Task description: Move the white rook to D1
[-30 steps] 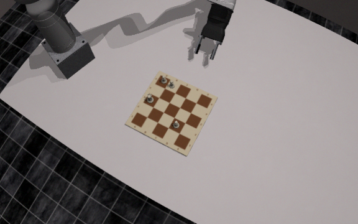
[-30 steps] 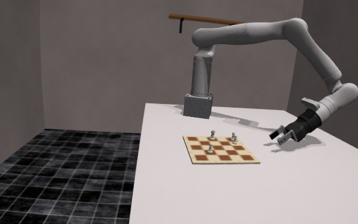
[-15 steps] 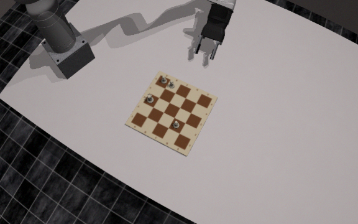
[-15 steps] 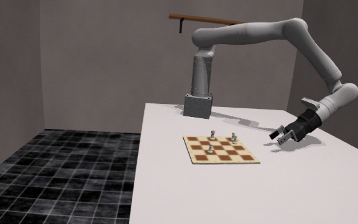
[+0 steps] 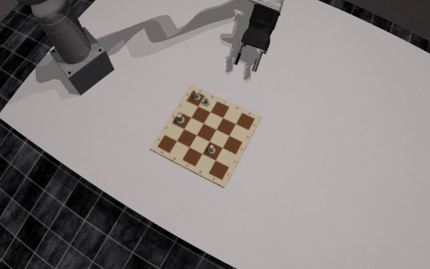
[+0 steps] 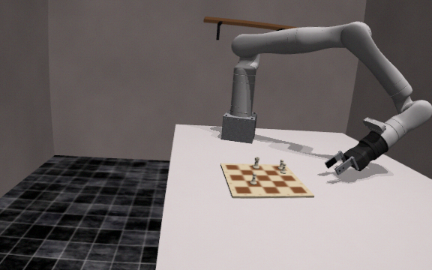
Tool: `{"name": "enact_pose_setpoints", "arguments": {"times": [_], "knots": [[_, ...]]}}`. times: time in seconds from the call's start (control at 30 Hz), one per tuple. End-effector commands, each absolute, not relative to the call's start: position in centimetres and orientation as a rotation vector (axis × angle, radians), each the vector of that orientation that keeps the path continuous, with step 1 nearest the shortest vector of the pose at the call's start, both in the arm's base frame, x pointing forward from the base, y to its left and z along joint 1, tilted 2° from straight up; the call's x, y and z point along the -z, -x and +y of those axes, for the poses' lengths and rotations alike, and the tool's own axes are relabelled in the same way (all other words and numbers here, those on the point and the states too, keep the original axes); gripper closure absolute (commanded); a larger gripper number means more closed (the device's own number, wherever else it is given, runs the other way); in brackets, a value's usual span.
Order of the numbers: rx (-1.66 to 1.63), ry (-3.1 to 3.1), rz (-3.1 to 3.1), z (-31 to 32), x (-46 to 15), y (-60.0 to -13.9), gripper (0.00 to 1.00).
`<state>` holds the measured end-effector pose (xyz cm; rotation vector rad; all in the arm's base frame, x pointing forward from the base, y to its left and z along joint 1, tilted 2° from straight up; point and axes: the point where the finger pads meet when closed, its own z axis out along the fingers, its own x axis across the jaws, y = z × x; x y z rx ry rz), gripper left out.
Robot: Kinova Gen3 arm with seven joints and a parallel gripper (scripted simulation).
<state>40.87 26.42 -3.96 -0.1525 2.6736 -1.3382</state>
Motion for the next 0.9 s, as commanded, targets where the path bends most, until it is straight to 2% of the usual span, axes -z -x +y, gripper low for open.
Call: {"name": "enact_pose_setpoints", "arguments": {"times": [0.0, 0.23, 0.53, 0.87], "knots": [[1.336, 0.151, 2.673, 26.5, 3.8, -40.9, 0.00], [1.336, 0.151, 2.673, 26.5, 2.6, -40.9, 0.00], [1.336, 0.151, 2.673, 26.6, -3.1, -40.7, 0.00], [1.336, 0.151, 2.673, 26.7, -5.1, -40.7, 0.00]]}}
